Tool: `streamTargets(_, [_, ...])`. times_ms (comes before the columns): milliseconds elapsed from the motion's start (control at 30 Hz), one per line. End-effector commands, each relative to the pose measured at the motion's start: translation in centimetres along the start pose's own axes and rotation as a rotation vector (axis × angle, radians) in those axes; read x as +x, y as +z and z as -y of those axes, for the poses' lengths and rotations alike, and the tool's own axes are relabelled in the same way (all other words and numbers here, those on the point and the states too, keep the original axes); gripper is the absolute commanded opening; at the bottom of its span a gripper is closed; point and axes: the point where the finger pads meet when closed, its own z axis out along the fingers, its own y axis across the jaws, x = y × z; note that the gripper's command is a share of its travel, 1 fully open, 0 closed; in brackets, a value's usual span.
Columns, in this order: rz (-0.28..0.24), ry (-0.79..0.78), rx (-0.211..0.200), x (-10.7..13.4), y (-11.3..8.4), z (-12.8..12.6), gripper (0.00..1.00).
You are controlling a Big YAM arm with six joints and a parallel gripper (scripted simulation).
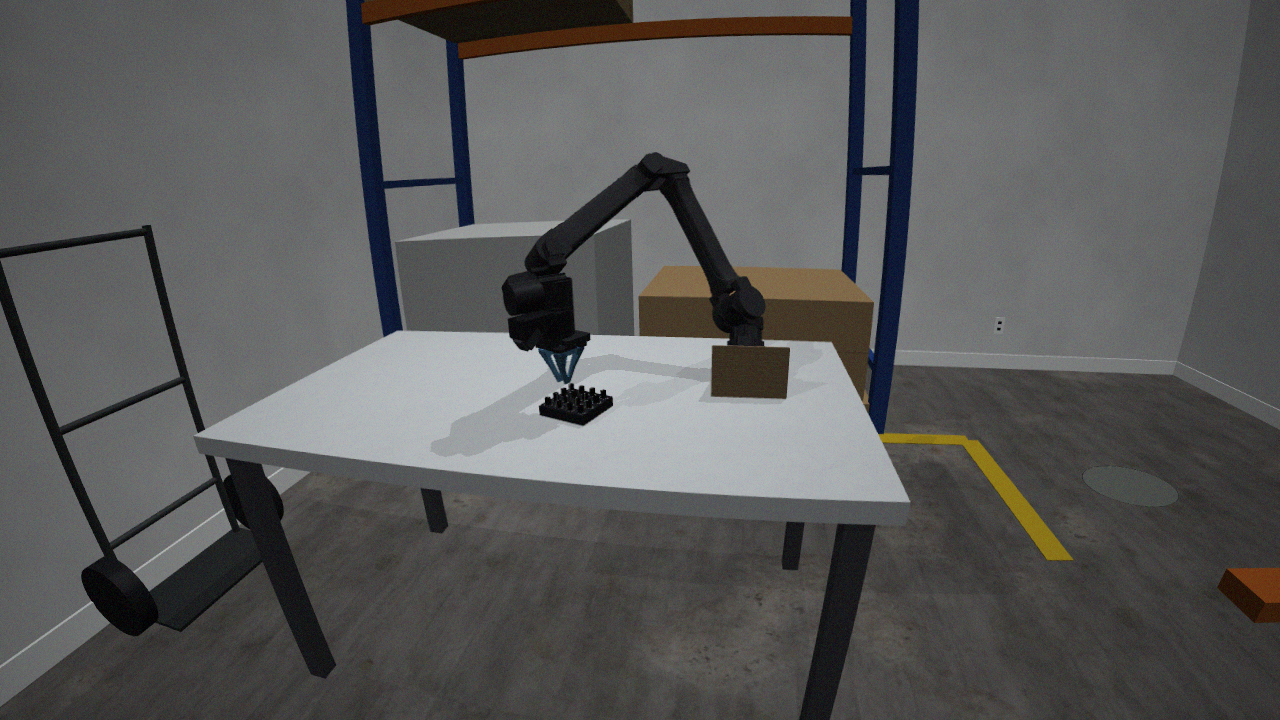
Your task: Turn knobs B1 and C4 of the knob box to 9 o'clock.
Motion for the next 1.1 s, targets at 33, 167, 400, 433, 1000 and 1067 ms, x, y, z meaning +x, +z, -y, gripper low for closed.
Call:
streamTargets(33, [0.025,0.183,0.016,0.5,-1.9,0.1,0.18])
streamTargets(167, [0.019,0.230,0.015,0.8,-1.7,-0.1,0.18])
streamTargets(400, [0.031,0.465,0.012,1.4,-2.3,0.1,0.18])
streamTargets(433, [0.025,0.494,0.013,2.4,-2.3,-0.3,0.18])
streamTargets(1000, [0.026,0.933,0.009,5.1,-2.7,-0.8,0.18])
streamTargets(1067, [0.032,0.995,0.008,5.5,-3.0,-1.0,0.18])
